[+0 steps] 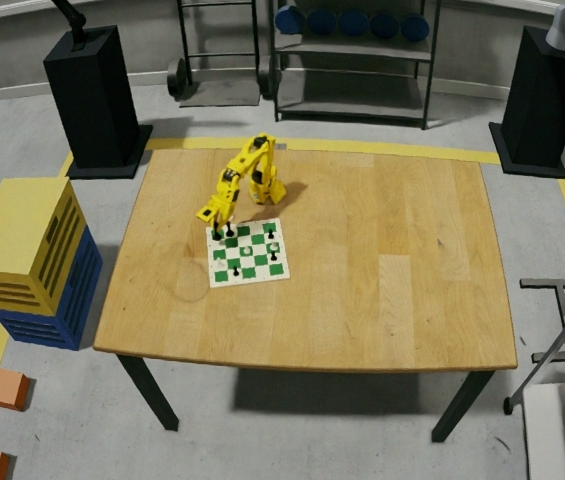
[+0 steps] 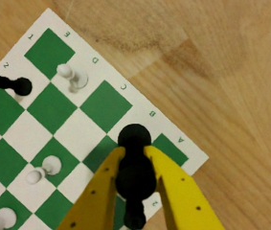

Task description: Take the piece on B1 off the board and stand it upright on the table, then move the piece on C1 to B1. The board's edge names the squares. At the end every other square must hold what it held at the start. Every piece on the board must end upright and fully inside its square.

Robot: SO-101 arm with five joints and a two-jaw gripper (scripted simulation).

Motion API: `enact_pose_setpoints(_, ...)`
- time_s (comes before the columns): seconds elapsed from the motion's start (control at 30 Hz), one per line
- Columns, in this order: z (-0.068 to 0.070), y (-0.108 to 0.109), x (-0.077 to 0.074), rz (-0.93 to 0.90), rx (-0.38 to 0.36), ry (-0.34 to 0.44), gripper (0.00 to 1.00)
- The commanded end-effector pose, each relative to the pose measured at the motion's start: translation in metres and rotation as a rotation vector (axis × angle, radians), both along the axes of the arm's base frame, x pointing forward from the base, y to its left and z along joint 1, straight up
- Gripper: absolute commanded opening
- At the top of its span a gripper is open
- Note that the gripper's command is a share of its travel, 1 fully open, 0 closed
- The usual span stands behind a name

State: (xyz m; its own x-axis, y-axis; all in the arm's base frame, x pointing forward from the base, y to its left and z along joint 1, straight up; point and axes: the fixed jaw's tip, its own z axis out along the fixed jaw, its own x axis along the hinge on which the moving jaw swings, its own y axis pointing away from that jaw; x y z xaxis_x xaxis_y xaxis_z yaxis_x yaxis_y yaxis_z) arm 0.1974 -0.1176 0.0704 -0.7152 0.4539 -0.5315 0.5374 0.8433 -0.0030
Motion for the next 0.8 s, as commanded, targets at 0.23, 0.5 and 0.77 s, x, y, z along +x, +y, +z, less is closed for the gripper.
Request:
enact_pose_setpoints(0.23,-0.017,-0.001,-0.001,0.001,0.004,0.012,0.0)
enact_pose_setpoints(0.5,-0.02,-0.001,-0.001,0.001,0.004,0.012,0.0)
enact_pose_setpoints(0.77,-0.021,-0.001,-0.001,0.001,0.004,0.012,0.0)
